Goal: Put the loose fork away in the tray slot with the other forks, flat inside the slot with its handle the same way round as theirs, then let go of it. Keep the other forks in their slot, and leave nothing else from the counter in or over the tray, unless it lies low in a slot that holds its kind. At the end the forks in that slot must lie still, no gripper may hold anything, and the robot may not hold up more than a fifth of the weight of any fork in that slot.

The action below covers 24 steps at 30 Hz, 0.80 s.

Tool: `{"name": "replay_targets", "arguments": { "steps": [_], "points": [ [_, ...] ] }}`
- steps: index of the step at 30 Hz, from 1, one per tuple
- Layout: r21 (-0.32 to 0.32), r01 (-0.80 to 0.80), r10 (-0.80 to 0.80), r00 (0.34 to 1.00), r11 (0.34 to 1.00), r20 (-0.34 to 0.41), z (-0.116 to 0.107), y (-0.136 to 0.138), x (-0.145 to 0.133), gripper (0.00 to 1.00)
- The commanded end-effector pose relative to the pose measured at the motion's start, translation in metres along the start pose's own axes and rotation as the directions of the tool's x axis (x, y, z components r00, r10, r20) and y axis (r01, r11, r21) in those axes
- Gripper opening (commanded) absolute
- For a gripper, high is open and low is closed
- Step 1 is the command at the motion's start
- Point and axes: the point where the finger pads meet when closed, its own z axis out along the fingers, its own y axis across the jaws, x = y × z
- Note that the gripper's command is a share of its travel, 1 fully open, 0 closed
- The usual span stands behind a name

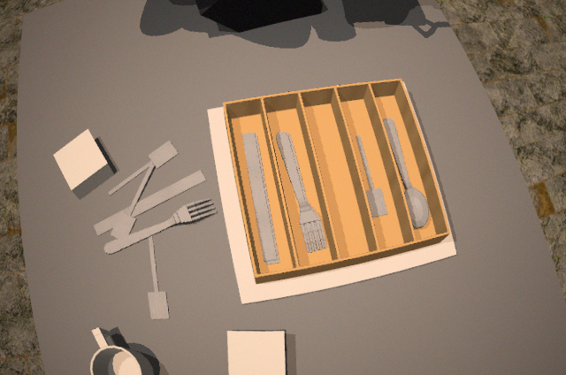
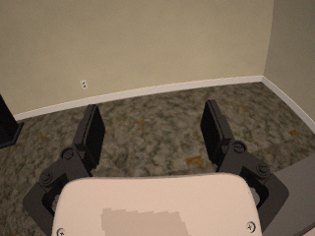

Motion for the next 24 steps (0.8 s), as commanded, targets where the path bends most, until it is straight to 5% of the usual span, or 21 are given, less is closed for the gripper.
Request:
{"name": "replay_targets", "arguments": {
  "steps": [1,12,24],
  "points": [
    [-0.003,0.012,-0.012,1.000,1.000,0.016,0.005,0.008,0.005,1.00],
    [-0.004,0.122,-0.119,0.977,0.993,0.179,0.022,0.078,0.025,1.00],
    [0.023,0.237,-0.230,0.910,0.971,0.345,0.006,0.155,0.033,1.00]
  ]
}}
